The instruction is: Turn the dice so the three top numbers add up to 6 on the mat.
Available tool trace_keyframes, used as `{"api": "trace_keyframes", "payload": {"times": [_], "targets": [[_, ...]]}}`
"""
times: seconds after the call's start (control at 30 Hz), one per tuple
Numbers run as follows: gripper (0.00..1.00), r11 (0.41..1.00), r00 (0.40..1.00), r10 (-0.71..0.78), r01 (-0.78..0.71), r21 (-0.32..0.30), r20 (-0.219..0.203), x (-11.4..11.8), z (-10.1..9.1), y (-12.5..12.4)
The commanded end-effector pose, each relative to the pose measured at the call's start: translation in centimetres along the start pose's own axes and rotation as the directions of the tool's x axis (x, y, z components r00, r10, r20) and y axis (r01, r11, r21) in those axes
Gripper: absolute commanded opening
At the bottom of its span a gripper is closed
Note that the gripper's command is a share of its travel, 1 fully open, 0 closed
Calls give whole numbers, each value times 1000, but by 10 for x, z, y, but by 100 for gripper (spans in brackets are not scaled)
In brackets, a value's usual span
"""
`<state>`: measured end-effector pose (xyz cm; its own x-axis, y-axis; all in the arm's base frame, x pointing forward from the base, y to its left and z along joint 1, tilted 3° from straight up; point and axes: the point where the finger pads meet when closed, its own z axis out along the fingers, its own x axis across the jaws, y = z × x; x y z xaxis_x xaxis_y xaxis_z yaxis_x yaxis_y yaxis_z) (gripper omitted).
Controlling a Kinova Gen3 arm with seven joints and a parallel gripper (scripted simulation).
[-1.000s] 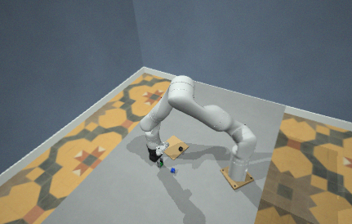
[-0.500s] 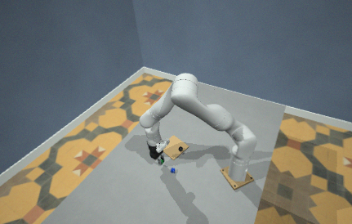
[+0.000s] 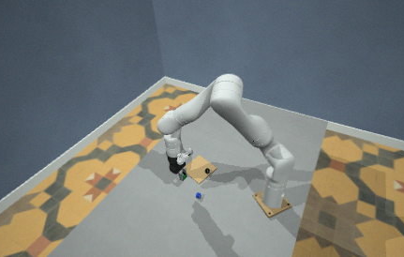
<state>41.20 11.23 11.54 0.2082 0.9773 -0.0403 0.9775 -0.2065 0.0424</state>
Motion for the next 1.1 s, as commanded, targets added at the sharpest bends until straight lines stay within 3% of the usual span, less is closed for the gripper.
{"api": "trace_keyframes", "payload": {"times": [0.0, 0.43, 0.53, 0.83, 1.07], "targets": [[40, 1000, 1000, -6, 6, -9, -11, 5, -7, 1], [40, 1000, 1000, -11, 11, -9, -11, -2, -7, 3], [40, 1000, 1000, -25, 25, -9, -11, -24, -8, 9], [40, 995, 995, -97, 97, -10, -10, -128, -10, 19], [40, 994, 994, -110, 110, -11, -10, -147, -10, 19]]}}
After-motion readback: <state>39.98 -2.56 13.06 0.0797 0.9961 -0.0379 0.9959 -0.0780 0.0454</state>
